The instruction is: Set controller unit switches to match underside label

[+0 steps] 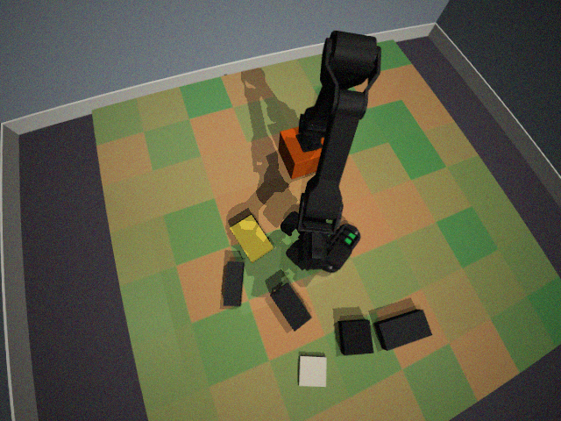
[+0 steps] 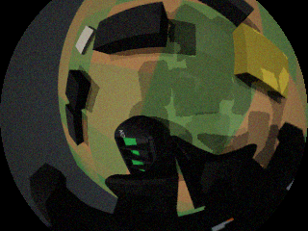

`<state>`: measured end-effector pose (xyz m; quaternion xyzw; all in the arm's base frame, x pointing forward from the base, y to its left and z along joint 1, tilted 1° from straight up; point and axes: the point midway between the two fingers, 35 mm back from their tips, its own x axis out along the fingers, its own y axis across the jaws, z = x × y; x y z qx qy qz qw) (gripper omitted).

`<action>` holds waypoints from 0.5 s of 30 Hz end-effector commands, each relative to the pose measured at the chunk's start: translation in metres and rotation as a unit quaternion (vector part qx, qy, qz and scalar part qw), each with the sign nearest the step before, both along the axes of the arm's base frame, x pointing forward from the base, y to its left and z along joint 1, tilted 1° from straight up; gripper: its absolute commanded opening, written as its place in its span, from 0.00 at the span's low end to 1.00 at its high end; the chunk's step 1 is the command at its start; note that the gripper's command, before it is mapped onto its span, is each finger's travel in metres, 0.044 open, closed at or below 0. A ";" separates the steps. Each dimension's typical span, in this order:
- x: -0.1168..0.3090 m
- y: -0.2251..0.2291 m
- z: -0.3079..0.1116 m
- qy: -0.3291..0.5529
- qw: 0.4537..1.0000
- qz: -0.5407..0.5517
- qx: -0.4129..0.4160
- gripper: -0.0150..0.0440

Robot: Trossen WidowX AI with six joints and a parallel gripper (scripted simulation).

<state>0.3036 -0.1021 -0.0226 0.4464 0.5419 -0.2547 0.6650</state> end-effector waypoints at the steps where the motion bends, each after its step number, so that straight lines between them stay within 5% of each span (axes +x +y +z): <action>1: -0.002 0.002 -0.008 0.002 1.000 0.003 0.003 0.25; 15: -0.002 0.002 -0.031 0.004 1.000 0.004 0.003 0.25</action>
